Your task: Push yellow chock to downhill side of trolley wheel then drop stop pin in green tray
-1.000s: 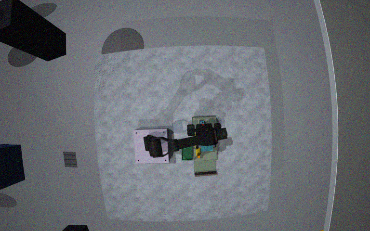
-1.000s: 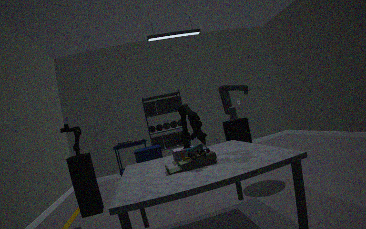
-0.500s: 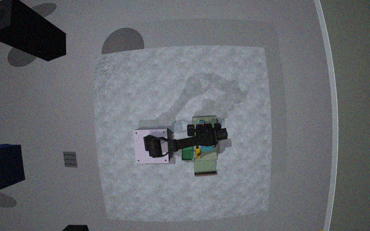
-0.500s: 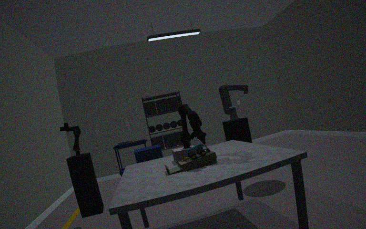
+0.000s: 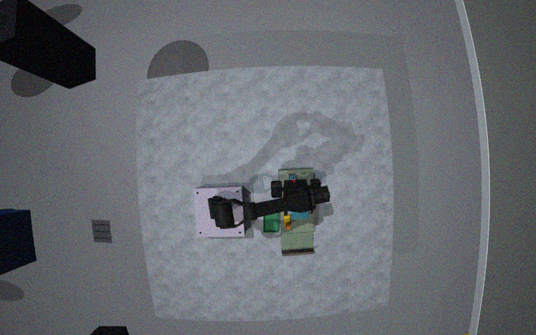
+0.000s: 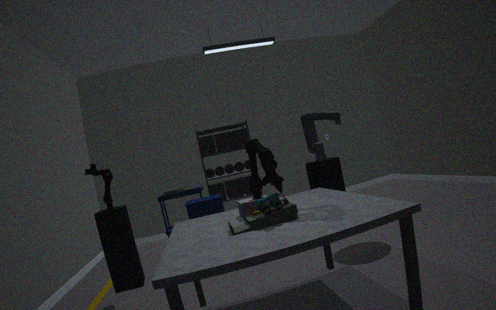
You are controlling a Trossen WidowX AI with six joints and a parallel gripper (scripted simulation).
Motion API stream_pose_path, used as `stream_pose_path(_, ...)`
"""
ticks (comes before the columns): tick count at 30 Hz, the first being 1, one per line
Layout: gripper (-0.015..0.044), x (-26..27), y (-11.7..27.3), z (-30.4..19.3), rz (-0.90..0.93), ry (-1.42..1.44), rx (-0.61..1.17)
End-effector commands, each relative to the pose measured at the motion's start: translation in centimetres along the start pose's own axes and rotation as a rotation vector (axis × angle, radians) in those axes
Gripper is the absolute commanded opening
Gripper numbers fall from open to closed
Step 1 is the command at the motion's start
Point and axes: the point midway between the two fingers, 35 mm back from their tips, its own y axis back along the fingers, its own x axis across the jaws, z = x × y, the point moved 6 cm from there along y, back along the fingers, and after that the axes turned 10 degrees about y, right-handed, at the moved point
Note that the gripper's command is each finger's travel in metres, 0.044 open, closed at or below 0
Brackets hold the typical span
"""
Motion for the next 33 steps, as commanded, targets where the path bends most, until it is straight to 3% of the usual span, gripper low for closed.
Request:
stream_pose_path(1, 0.0000, 0.1, 0.5, -0.2, 0.011, 0.010, 0.002)
stream_pose_path(33, 0.0000, 0.4, 0.7, -1.5, 0.012, 0.010, 0.003)
